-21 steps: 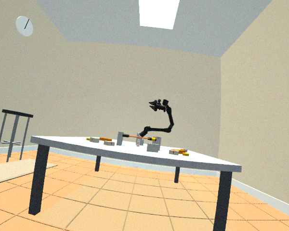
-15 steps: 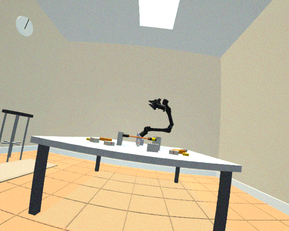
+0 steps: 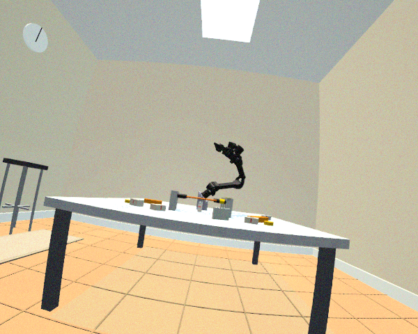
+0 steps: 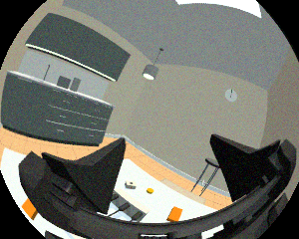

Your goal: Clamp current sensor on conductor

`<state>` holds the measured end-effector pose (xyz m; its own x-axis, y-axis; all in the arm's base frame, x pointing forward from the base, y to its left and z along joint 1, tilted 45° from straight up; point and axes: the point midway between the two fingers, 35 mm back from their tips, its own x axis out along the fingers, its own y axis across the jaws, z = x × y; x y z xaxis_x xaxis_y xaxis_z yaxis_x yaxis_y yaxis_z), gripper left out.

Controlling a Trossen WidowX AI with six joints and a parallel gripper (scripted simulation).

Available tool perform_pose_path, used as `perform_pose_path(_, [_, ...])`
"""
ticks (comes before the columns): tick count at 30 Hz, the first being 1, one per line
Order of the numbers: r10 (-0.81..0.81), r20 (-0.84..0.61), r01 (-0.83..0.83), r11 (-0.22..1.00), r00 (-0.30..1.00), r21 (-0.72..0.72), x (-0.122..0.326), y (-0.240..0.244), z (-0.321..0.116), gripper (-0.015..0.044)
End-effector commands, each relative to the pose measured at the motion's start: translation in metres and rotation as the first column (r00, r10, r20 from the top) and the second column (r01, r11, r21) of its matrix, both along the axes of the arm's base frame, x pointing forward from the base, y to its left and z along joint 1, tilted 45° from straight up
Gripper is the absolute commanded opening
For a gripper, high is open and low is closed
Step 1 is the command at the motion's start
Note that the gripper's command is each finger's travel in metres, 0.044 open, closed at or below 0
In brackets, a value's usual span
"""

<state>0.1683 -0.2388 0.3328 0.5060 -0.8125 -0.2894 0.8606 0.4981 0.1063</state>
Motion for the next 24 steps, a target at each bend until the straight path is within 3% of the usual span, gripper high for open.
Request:
perform_pose_path(1, [0.214,0.019,-0.212,0.975,0.977,-0.067,0.050,0.031,-0.003,0.0440])
perform_pose_path(8, [0.577,0.056,-0.557,0.806,0.815,-0.200,0.120,0.119,-0.006,0.0440])
perform_pose_path(15, [0.841,0.081,-0.782,0.529,0.534,-0.331,0.147,0.228,-0.010,0.0440])
perform_pose_path(21, [0.861,0.083,-0.796,0.498,0.503,-0.343,0.147,0.239,-0.010,0.0440])
perform_pose_path(24, [0.885,-0.005,-0.855,0.448,0.465,-0.261,0.161,0.239,-0.027,0.0440])
